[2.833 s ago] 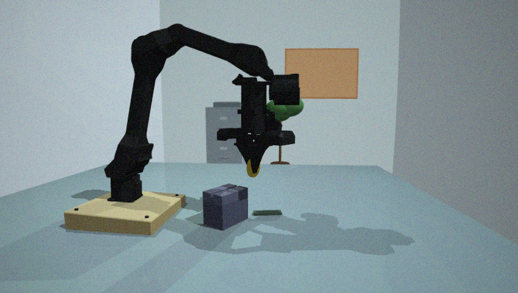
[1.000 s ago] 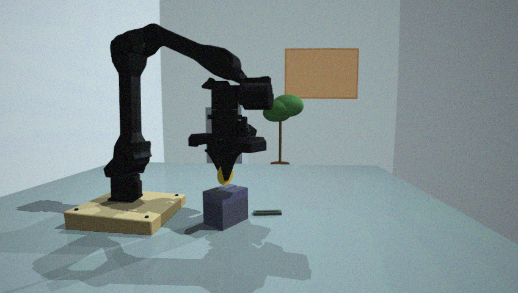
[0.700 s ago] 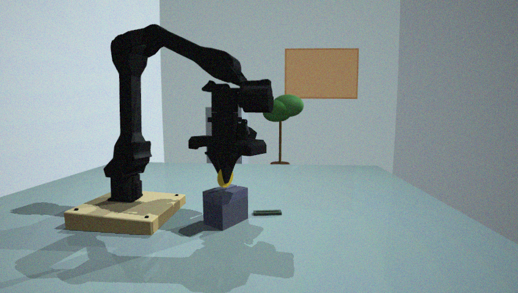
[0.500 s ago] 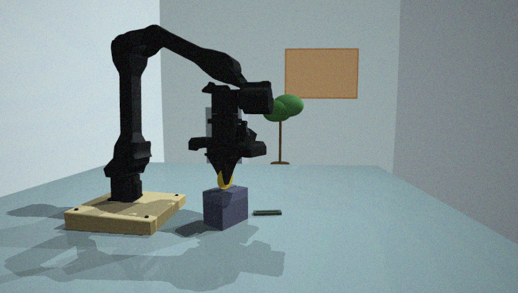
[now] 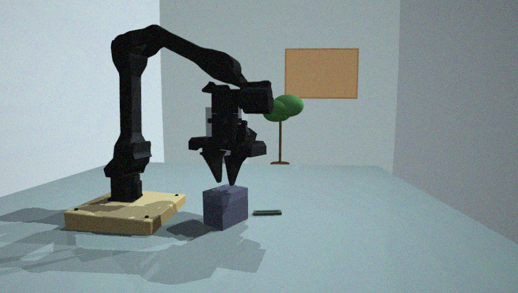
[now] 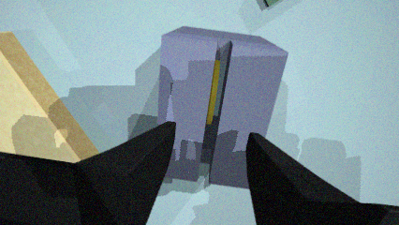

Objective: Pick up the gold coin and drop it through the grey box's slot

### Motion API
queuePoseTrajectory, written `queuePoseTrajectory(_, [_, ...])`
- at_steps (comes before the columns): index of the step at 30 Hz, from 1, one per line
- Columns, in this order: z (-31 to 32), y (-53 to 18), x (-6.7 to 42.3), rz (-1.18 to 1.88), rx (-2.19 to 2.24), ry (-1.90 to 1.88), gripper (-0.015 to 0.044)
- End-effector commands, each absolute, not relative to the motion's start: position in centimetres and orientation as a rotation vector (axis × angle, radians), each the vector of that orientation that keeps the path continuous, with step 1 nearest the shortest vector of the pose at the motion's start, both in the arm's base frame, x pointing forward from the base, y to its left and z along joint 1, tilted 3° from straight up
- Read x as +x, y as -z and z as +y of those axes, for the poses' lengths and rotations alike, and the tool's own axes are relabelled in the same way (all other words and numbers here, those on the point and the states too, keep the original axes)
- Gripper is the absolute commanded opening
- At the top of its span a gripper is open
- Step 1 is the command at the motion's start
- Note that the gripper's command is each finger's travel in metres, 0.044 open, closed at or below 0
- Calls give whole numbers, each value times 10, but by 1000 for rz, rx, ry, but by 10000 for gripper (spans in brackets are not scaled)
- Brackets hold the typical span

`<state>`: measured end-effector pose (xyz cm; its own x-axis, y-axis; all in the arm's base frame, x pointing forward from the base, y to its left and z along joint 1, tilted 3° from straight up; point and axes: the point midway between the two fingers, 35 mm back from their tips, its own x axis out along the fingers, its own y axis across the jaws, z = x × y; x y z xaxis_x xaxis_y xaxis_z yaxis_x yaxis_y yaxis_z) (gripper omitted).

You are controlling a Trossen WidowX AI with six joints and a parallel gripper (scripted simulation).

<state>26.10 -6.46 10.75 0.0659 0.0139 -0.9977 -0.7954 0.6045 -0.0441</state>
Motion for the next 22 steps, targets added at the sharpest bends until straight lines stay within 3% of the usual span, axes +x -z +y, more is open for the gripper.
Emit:
queuePoseTrajectory(1, [-65,-114,261,1382,-726,-698,239])
queuePoseTrajectory(9, [-65,-152,256,1385,-724,-701,440])
queuePoseTrajectory(22, [-64,-168,253,1388,-722,-702,440])
